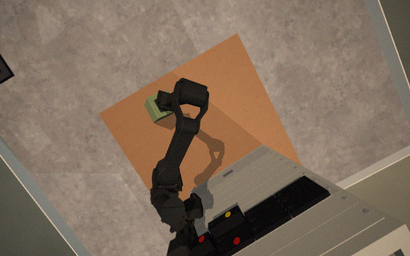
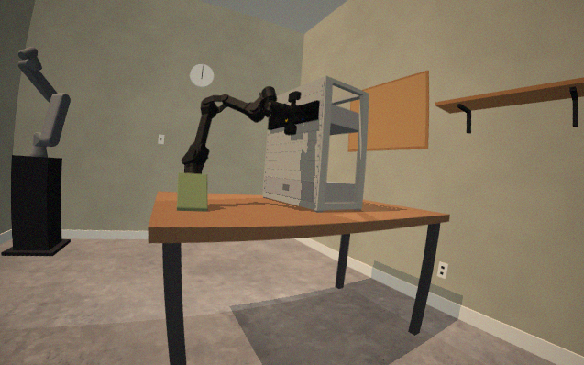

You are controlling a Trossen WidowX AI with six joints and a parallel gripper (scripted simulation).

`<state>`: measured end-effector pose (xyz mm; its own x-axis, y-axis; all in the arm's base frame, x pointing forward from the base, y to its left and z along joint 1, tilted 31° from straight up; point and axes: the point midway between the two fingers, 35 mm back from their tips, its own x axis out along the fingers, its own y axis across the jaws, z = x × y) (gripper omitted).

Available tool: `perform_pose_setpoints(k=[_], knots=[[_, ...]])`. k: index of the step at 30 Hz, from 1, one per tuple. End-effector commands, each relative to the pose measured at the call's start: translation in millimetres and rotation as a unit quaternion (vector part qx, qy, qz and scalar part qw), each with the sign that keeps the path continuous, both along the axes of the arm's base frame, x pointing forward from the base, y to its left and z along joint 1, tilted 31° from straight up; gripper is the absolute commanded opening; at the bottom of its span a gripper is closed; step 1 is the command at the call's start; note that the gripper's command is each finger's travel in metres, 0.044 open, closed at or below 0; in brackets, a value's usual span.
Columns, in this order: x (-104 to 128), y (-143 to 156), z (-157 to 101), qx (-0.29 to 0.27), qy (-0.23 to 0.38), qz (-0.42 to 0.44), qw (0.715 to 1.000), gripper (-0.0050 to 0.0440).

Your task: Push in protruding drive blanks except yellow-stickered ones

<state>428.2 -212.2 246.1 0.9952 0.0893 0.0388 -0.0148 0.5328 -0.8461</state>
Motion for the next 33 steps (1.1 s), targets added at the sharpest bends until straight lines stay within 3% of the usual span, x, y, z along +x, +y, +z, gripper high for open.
perform_pose_setpoints(k=[1, 33], knots=[[0.9, -2.9, 17.0, -0.014, -0.017, -0.007, 1.0, 0.0], [5.6, -1.9, 18.1, -0.014, -0.017, -0.007, 1.0, 0.0]])
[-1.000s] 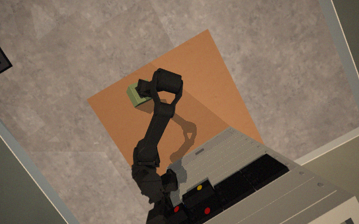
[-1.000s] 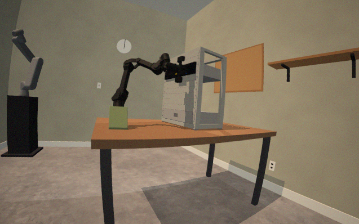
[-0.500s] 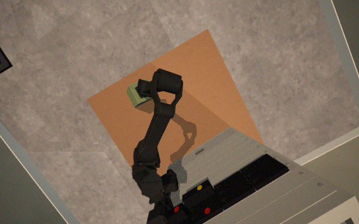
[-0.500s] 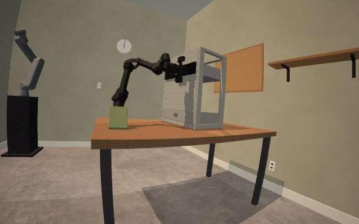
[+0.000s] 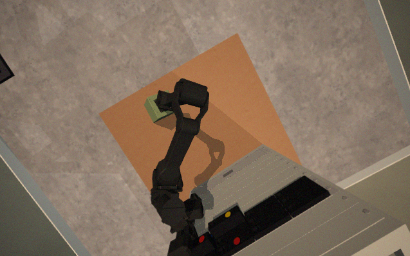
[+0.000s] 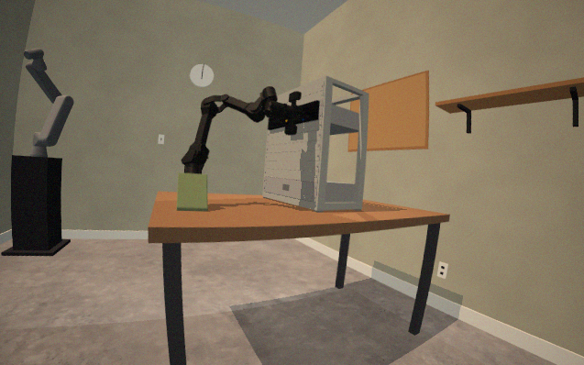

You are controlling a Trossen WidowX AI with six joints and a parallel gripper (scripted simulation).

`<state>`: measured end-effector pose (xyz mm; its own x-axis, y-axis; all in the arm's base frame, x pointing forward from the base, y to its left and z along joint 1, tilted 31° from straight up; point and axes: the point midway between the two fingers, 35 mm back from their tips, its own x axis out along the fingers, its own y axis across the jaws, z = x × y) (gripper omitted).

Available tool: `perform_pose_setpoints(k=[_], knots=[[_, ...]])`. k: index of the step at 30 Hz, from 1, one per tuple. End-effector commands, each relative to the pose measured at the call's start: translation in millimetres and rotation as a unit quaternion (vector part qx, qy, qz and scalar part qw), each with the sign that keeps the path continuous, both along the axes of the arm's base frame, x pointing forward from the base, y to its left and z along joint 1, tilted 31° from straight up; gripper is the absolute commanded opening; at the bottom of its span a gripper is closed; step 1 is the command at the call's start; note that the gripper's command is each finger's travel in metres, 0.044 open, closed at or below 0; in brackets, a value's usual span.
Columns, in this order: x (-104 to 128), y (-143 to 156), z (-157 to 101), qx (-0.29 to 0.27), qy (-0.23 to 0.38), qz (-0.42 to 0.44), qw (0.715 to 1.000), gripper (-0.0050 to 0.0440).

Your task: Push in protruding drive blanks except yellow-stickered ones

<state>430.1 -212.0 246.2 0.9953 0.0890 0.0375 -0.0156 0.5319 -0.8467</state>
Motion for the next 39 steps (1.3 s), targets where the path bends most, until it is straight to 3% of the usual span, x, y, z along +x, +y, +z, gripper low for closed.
perform_pose_setpoints(k=[1, 12, 27, 39], knots=[[4, -2, 18, -0.014, -0.018, -0.007, 1.0, 0.0], [0, -2, 18, -0.014, -0.018, -0.007, 1.0, 0.0], [-74, -8, 13, -0.014, -0.018, -0.007, 1.0, 0.0], [-77, -8, 13, -0.014, -0.018, -0.007, 1.0, 0.0]])
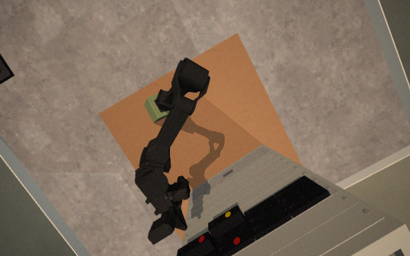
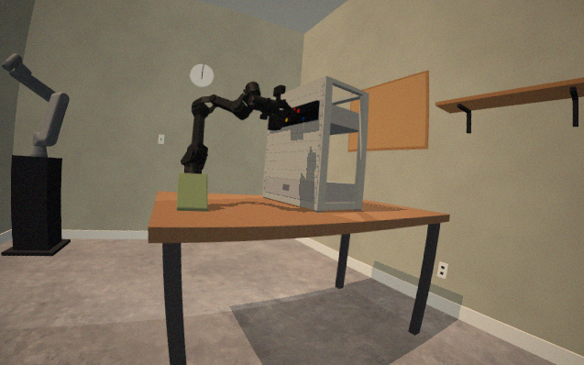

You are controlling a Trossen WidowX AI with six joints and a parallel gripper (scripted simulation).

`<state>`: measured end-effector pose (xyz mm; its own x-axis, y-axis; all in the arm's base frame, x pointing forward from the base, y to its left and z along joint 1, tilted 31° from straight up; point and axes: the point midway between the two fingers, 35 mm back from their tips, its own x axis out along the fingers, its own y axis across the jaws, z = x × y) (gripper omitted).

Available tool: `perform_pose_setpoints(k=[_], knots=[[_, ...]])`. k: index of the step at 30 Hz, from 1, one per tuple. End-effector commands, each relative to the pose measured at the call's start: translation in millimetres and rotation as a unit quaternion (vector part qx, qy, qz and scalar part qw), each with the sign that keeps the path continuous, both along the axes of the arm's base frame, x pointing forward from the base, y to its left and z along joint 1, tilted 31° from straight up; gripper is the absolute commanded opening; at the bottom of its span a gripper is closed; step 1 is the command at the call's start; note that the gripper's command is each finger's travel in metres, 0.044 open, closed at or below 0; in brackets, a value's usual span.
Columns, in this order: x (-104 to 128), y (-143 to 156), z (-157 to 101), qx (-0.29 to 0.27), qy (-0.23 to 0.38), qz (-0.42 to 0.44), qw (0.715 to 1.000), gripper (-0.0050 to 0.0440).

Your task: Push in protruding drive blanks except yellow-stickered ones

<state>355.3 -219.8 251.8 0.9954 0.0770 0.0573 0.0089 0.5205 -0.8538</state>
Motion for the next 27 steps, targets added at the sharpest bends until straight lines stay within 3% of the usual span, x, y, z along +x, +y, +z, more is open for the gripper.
perform_pose_setpoints(k=[1, 17, 23, 27], knots=[[-2, 0, 8, -0.007, -0.007, 0.0, 1.0, 0.0], [-7, -12, 21, -0.007, -0.007, 0.0, 1.0, 0.0], [28, -9, 24, -0.007, -0.007, 0.0, 1.0, 0.0], [30, -9, 24, -0.007, -0.007, 0.0, 1.0, 0.0]])
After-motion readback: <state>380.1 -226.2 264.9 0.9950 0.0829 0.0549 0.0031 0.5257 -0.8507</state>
